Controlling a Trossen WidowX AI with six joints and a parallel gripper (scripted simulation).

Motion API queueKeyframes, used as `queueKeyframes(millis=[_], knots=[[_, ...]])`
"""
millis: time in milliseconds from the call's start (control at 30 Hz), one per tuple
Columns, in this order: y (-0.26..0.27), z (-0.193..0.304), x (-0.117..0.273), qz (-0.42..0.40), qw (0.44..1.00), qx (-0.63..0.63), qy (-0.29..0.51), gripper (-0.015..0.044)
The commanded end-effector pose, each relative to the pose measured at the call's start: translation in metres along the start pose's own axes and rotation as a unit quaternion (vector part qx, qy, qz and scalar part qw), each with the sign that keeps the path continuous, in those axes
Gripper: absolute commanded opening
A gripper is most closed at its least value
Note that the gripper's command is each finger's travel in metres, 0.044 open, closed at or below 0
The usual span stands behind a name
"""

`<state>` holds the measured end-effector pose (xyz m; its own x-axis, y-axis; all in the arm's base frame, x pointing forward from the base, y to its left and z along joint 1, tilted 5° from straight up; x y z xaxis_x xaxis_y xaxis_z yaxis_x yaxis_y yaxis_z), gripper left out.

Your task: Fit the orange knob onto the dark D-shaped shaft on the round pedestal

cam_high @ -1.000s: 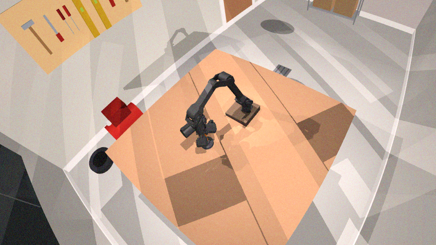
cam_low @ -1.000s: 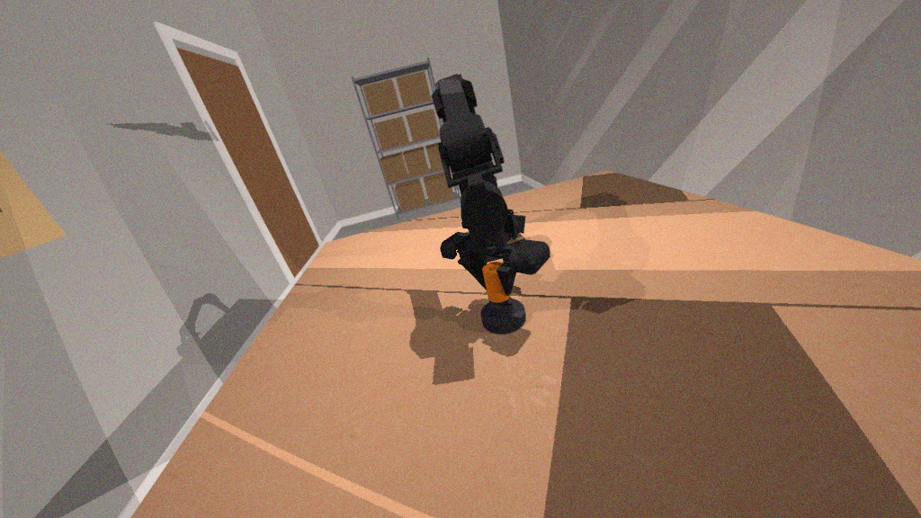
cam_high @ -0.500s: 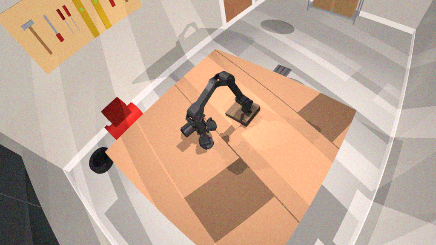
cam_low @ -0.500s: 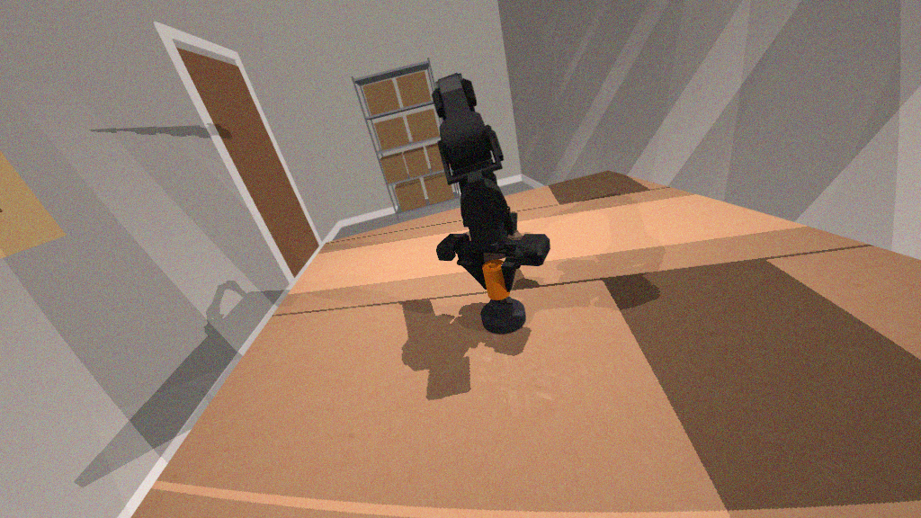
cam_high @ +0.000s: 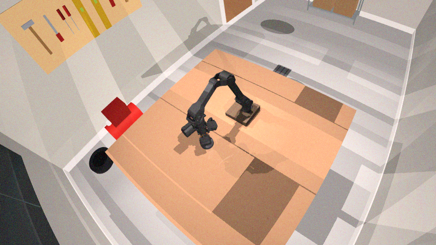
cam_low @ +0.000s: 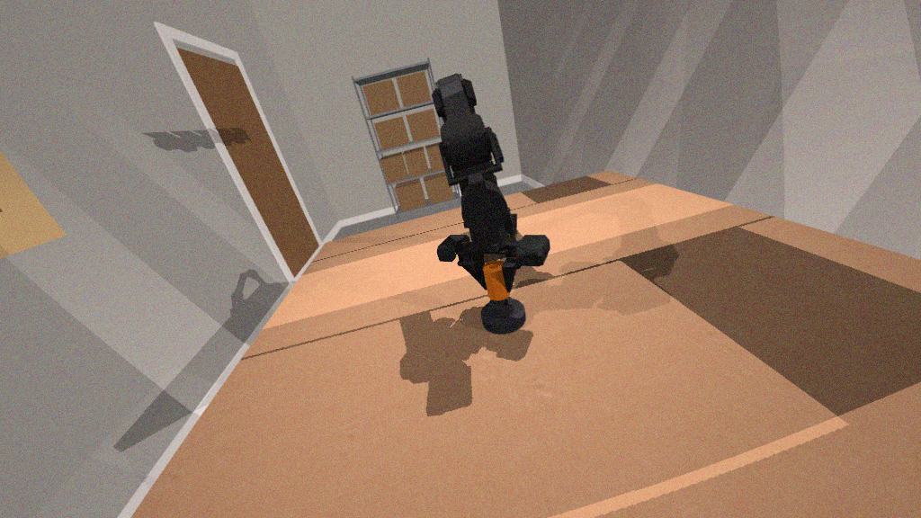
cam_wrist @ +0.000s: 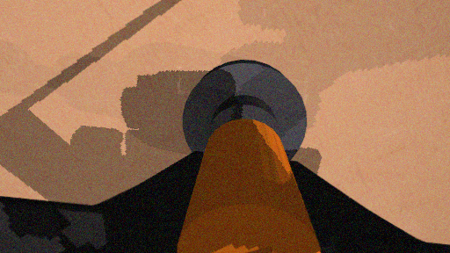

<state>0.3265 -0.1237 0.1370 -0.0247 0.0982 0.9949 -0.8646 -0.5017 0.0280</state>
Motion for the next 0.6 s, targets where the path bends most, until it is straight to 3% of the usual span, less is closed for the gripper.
queueKeyframes(millis=[0,233,567], knots=[[-0.0007,0.0010,0.0000,0.002,1.000,0.001,0.002,0.0000],[-0.0015,0.0024,0.0047,0.002,1.000,0.006,0.002,0.0000],[-0.0041,0.0061,0.0066,0.002,0.994,0.106,0.002,0.0000]])
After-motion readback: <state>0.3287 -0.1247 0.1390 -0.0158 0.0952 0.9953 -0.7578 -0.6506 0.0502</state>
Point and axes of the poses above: the point midway between the two fingers, 35 mm back from their tips, its own x axis back along the fingers, its own y axis across the jaws, z = x × y, the point moved 5 cm from there along x, back along the fingers, and after that the axes turned 13 degrees about -x, right-handed, at the moved point
